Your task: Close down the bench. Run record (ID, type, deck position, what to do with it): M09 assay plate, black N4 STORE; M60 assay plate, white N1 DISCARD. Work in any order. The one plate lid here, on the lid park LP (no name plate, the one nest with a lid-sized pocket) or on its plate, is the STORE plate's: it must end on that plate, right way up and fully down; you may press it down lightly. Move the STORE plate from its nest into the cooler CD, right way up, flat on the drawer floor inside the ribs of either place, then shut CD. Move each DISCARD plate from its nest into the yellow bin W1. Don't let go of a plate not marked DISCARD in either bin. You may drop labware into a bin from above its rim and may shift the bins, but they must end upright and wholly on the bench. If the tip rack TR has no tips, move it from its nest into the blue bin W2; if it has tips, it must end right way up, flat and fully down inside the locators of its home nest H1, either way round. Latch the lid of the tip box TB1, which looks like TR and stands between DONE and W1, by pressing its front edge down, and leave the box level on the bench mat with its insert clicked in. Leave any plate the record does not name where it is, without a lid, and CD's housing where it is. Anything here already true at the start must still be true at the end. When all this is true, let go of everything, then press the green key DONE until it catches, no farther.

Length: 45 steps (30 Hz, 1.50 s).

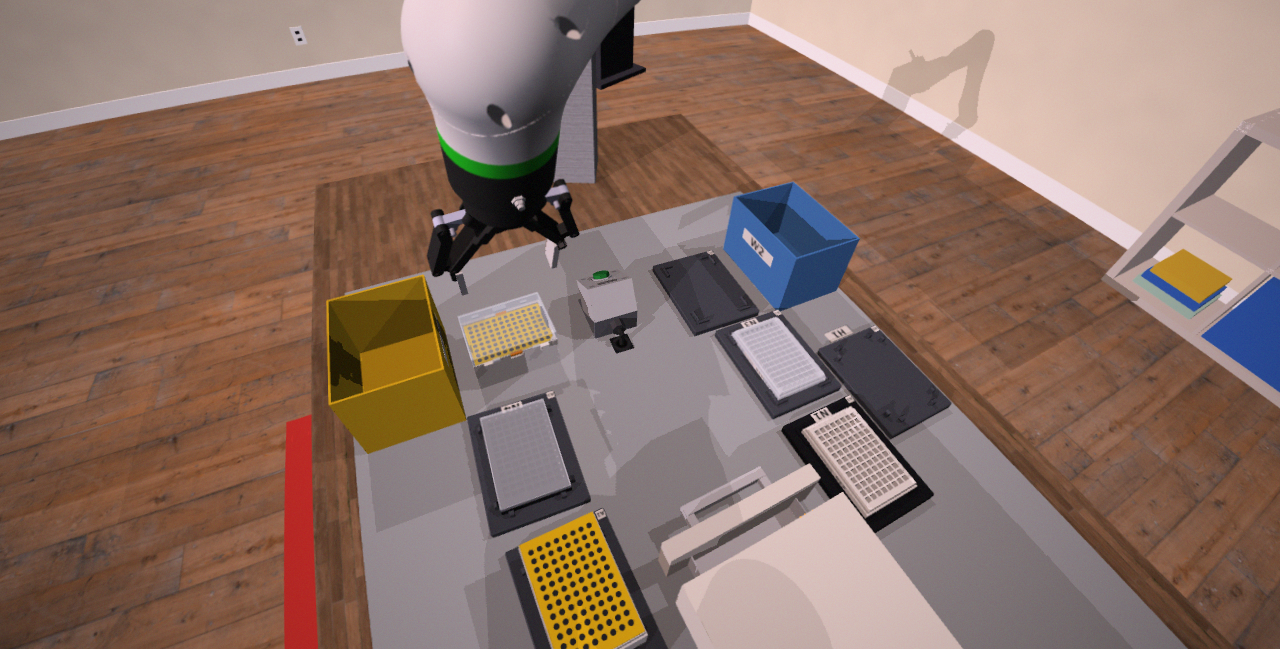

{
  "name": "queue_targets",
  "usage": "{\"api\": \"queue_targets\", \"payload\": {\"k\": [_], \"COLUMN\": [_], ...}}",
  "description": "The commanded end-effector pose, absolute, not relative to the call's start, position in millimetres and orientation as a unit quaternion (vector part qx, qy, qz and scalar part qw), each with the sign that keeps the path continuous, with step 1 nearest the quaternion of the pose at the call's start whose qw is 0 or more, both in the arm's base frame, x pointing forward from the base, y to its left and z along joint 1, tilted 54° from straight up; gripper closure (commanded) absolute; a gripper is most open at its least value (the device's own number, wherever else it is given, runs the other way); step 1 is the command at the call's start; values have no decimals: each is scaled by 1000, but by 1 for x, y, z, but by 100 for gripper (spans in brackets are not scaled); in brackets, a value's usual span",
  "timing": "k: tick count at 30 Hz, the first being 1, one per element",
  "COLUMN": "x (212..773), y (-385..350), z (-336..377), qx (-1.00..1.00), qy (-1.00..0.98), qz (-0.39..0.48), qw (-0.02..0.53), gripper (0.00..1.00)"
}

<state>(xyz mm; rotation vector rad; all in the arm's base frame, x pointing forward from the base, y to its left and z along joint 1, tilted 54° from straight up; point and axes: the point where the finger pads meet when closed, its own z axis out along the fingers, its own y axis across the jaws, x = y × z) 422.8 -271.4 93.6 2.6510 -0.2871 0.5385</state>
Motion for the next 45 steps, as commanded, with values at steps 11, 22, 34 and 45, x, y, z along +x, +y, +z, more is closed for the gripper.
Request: {"api": "queue_targets", "payload": {"k": [11,22,34,45], "x": [464,493,531,561], "y": [-253,-239,-221,-208], "z": [116,133,154,170], "qx": [953,953,953,953], "qy": [-103,-103,-103,-103], "qz": [193,193,193,193], "qw": [209,209,209,209], "gripper": [13,13,13,13]}}
